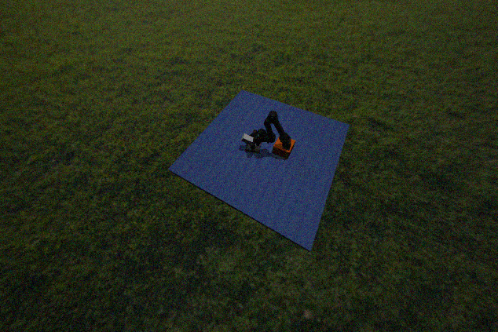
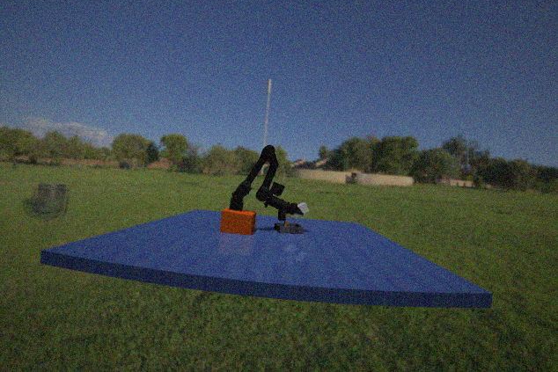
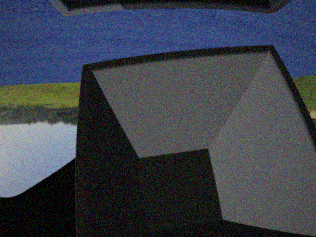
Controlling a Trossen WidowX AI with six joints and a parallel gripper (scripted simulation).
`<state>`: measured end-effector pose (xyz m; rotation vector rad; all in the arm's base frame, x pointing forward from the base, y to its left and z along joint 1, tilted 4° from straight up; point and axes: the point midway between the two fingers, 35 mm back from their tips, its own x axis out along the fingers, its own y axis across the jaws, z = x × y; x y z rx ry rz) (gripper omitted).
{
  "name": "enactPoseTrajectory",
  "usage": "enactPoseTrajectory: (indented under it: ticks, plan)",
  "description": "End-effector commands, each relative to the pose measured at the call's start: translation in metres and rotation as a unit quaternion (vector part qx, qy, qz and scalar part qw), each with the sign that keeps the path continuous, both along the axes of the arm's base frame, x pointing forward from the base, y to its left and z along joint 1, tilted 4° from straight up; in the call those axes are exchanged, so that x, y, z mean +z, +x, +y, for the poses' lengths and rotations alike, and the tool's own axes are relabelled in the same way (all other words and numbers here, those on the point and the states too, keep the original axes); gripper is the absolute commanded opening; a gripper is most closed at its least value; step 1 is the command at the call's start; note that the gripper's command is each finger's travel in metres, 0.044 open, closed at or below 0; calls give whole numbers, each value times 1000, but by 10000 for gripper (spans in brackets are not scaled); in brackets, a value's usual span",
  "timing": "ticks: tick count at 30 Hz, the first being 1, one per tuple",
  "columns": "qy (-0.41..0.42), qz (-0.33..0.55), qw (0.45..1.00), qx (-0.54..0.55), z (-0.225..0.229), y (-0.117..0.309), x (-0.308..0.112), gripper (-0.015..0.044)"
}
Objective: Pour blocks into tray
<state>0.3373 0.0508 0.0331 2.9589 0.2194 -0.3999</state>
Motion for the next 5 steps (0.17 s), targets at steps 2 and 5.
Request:
enactPoseTrajectory:
  ticks: [2,5]
  plan:
    - [0,-1,1000,0,0,0,0,0]
    - [0,-1,1000,0,0,0,0,0]
